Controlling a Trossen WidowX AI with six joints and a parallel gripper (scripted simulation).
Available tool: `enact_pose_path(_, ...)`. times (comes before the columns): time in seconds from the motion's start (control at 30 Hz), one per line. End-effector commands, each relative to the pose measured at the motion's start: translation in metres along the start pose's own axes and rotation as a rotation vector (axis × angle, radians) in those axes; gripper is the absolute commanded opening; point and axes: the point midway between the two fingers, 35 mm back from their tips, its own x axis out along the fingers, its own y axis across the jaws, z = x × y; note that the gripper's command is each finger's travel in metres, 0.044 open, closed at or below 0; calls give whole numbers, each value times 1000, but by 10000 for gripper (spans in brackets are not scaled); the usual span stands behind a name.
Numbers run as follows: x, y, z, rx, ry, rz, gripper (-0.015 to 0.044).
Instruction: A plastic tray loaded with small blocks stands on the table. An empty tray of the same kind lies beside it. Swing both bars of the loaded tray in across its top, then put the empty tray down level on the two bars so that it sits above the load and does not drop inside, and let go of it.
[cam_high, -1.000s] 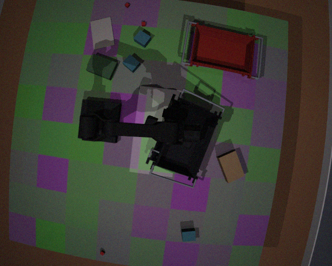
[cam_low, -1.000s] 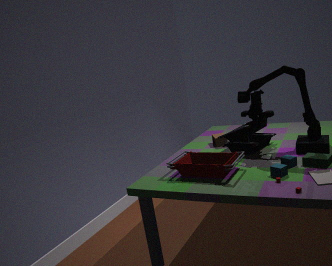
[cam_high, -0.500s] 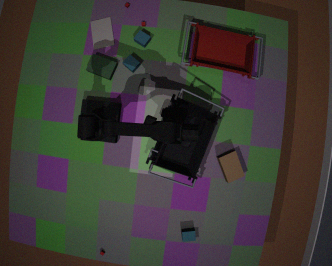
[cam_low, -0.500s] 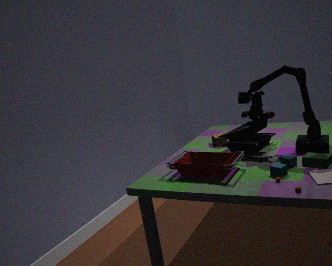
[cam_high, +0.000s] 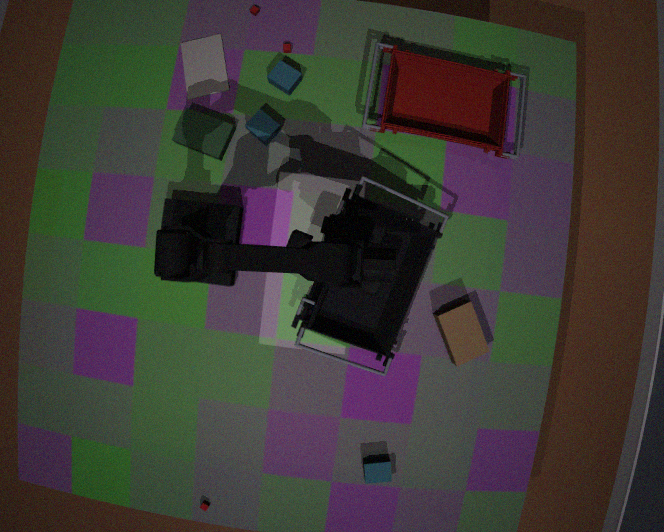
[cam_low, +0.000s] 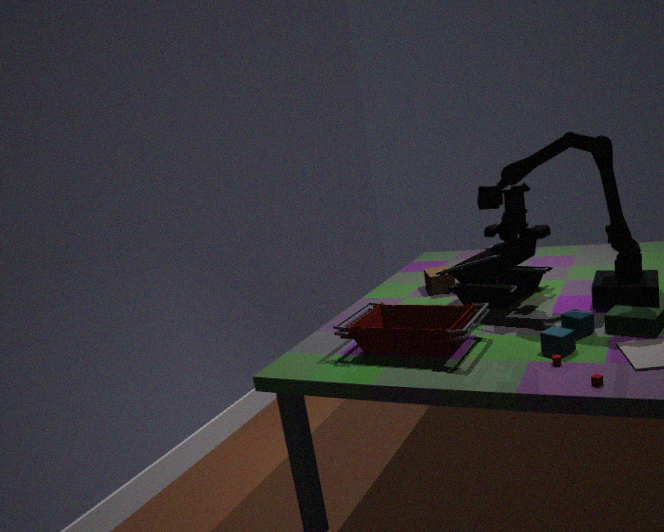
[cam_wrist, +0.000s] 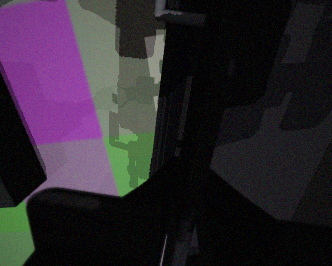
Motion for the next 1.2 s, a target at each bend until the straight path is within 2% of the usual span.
enact_pose_path(0.0, 8, 6, 0, 2, -1, 18, 0)
enact_pose_path(1.17, 20, 11, 0, 2, -1, 19, 0)
